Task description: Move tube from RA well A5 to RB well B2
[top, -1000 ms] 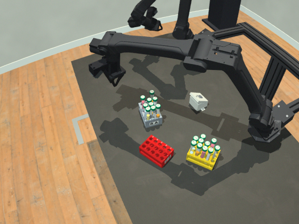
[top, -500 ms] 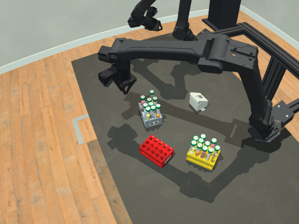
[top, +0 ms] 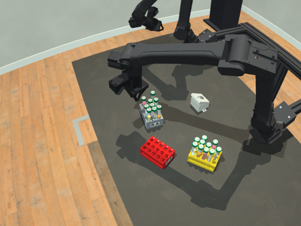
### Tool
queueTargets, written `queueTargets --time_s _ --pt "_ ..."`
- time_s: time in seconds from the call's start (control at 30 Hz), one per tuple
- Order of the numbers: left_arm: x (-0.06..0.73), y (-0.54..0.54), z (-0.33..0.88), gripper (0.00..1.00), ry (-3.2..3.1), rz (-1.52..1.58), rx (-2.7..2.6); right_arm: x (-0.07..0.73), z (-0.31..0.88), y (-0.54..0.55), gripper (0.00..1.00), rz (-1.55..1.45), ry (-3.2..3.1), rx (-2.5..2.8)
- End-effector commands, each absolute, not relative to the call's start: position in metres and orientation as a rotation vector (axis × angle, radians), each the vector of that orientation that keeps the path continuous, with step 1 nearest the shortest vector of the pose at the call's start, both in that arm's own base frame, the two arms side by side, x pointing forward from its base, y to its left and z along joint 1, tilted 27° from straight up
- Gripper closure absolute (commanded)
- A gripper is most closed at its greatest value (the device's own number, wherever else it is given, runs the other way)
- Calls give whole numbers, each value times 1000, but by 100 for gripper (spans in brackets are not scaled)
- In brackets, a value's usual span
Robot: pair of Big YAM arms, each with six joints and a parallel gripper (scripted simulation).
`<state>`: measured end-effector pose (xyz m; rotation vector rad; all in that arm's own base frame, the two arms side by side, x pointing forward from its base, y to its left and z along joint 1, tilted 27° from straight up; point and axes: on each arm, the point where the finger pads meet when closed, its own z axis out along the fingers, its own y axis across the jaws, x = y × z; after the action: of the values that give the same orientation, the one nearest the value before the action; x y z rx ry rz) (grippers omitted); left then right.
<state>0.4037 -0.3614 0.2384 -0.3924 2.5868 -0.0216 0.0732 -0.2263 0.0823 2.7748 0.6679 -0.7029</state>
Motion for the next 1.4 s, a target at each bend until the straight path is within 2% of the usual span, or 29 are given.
queueTargets --time_s 0.0,1.37 --pt "403 -343 246 70 2570 -52 -421 77 88 -232 70 -689 657 2764" --pt "318 -216 191 70 2607 -34 -497 77 88 -232 70 -689 657 2764"
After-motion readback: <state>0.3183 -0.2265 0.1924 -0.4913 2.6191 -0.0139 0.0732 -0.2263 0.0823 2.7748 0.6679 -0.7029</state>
